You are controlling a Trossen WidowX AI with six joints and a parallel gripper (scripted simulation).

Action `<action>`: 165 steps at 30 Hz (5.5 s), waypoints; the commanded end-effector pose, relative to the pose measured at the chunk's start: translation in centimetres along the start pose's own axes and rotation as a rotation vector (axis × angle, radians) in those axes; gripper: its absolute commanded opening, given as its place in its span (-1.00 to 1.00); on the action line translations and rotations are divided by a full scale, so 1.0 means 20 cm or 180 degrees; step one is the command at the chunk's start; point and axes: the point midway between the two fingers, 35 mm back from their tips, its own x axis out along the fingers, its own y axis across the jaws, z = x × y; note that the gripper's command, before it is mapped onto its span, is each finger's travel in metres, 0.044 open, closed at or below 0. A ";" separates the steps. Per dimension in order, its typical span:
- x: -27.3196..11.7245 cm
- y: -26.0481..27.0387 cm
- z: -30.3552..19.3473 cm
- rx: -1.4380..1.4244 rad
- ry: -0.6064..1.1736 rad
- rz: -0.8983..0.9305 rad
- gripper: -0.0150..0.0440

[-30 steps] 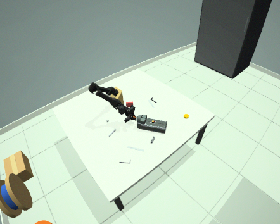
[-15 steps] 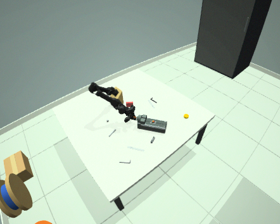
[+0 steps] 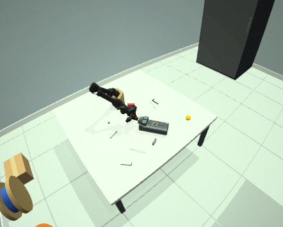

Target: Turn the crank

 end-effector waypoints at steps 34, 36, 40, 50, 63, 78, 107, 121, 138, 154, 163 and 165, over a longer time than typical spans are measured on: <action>-0.01 0.00 0.01 -0.0009 -0.0009 0.0002 0.75; -0.01 0.00 0.01 -0.0009 -0.0009 0.0002 0.93; -0.03 0.00 0.04 -0.0008 -0.0009 0.0005 1.00; -0.19 0.00 0.20 -0.0006 -0.0013 0.0012 1.00; -0.49 0.01 0.50 -0.0012 -0.0028 0.0031 1.00; -0.27 -0.03 0.75 0.0867 0.0320 -0.0425 1.00; 0.13 0.03 0.76 0.1601 0.0422 -0.0971 1.00; 0.13 0.03 0.76 0.1602 0.0422 -0.0970 1.00; -0.18 -0.02 0.85 0.1245 0.0400 -0.0692 1.00; -0.43 -0.02 0.57 0.0287 0.0108 -0.0105 1.00; -0.49 0.00 0.50 0.0011 -0.0023 0.0017 1.00; -0.49 0.00 0.49 0.0011 -0.0023 0.0017 1.00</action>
